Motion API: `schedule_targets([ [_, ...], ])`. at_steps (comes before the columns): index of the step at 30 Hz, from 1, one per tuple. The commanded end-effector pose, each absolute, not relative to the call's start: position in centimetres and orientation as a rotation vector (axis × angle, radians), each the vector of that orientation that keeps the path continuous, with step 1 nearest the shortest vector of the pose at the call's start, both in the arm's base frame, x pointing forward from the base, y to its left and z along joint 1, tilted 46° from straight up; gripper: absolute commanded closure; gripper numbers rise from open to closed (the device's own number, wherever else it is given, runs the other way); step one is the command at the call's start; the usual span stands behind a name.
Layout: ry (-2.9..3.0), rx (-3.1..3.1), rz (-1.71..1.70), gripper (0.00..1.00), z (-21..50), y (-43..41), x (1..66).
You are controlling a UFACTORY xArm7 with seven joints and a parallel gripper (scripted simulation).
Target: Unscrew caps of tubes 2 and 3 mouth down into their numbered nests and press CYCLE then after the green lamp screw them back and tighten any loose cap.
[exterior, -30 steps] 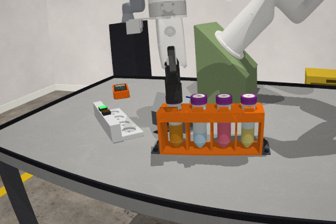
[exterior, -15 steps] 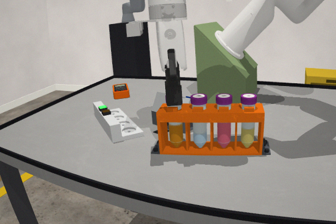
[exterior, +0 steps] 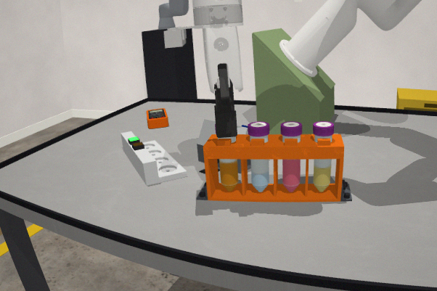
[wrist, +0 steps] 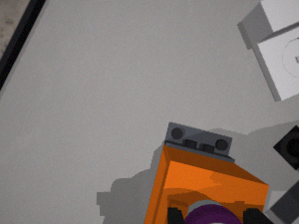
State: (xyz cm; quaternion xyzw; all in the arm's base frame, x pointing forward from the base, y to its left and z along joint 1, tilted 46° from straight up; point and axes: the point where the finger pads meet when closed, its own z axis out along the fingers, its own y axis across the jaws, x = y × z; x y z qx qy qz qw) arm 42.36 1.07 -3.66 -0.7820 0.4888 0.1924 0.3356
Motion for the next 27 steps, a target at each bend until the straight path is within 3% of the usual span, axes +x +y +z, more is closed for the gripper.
schedule_targets([
  [1, 1.339, -2.008, 0.522, 1.00, -3.58, 0.83, 42.49],
  [27, 1.779, -1.719, 0.711, 1.00, -3.58, 0.83, 42.49],
])
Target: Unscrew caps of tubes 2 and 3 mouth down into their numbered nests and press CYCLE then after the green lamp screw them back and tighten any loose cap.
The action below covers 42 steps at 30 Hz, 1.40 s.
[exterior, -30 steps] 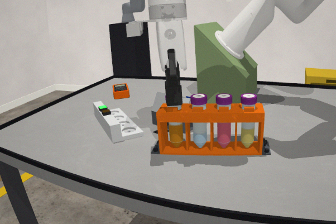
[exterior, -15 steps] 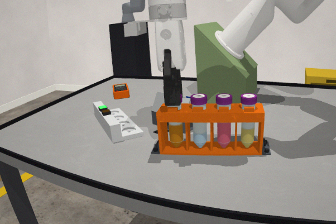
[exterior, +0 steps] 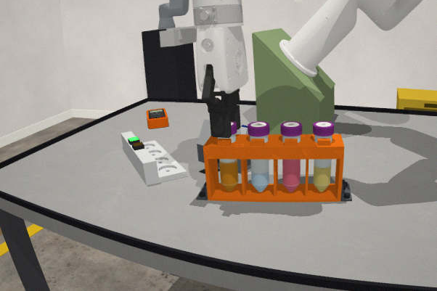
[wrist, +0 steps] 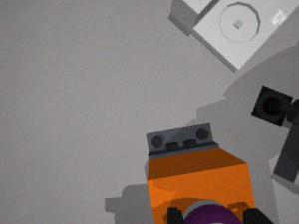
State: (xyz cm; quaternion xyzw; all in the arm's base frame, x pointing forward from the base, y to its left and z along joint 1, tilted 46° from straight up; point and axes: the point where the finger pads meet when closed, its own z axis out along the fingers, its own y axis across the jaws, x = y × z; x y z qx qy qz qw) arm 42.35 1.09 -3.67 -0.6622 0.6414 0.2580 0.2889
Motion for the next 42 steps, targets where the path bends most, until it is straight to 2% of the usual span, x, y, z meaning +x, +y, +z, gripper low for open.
schedule_targets([
  [1, 1.779, -1.719, 0.711, 1.00, -3.58, 0.83, 42.49],
  [3, 1.779, -1.719, 0.711, 1.00, -3.58, 0.83, 42.49],
  [4, 1.779, -1.719, 0.711, 0.54, -3.58, 0.83, 42.49],
  [16, 1.779, -1.719, 0.711, 0.54, -3.58, 0.83, 42.49],
  [36, 0.709, -2.257, 0.255, 0.54, -3.49, 0.73, 42.49],
  [42, 0.671, -2.265, 0.238, 0.54, -3.49, 0.72, 42.48],
])
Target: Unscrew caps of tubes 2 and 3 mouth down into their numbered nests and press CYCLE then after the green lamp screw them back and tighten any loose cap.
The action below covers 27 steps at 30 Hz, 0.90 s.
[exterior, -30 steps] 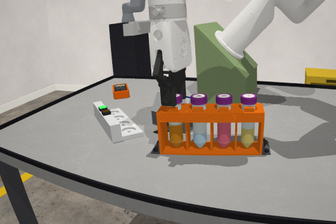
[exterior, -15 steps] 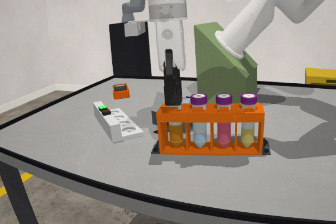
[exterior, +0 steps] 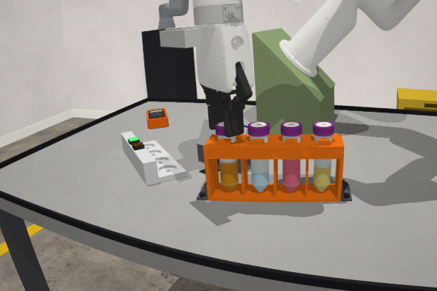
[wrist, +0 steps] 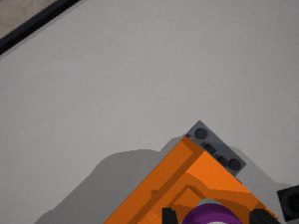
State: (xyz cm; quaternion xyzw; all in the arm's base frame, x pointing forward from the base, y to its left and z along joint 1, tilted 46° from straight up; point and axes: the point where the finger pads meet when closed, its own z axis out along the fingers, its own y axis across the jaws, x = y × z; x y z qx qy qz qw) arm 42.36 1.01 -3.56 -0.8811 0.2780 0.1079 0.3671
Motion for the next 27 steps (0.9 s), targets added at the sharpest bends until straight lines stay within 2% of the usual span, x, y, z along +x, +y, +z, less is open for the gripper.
schedule_targets([
  [1, 0.671, -2.265, 0.238, 0.54, -3.49, 0.72, 42.48],
  [4, 0.671, -2.265, 0.238, 0.54, -3.49, 0.73, 42.48],
  [5, 0.671, -2.265, 0.238, 1.00, -3.49, 0.73, 42.48],
  [20, 0.728, -2.251, 0.262, 1.00, -3.50, 0.73, 42.48],
  [27, 1.121, -2.113, 0.428, 1.00, -3.52, 0.75, 42.48],
])
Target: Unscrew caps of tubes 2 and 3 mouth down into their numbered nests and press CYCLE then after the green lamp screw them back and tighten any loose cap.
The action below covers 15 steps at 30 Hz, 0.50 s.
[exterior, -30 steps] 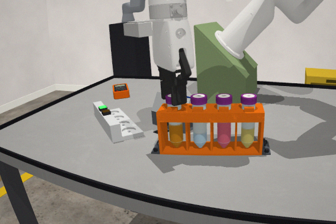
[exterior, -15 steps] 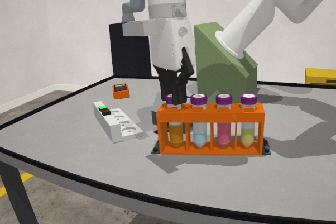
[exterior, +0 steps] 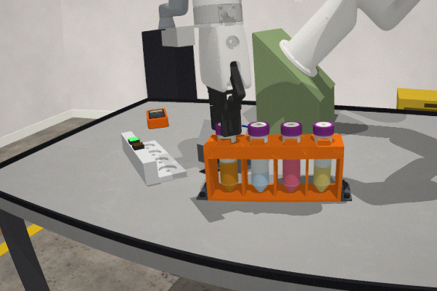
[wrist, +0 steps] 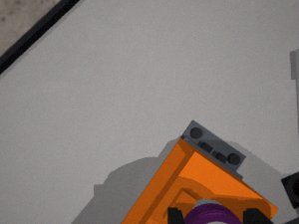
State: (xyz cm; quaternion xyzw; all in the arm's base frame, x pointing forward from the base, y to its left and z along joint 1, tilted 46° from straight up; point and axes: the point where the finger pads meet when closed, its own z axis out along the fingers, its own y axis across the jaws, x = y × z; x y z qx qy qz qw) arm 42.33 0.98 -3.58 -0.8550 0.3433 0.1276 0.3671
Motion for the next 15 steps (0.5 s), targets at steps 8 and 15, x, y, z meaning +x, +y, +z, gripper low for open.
schedule_targets([
  [8, 1.527, -1.897, 0.601, 1.00, -3.54, 0.78, 42.48],
  [15, 1.799, -1.703, 0.719, 1.00, -3.56, 0.79, 42.48],
])
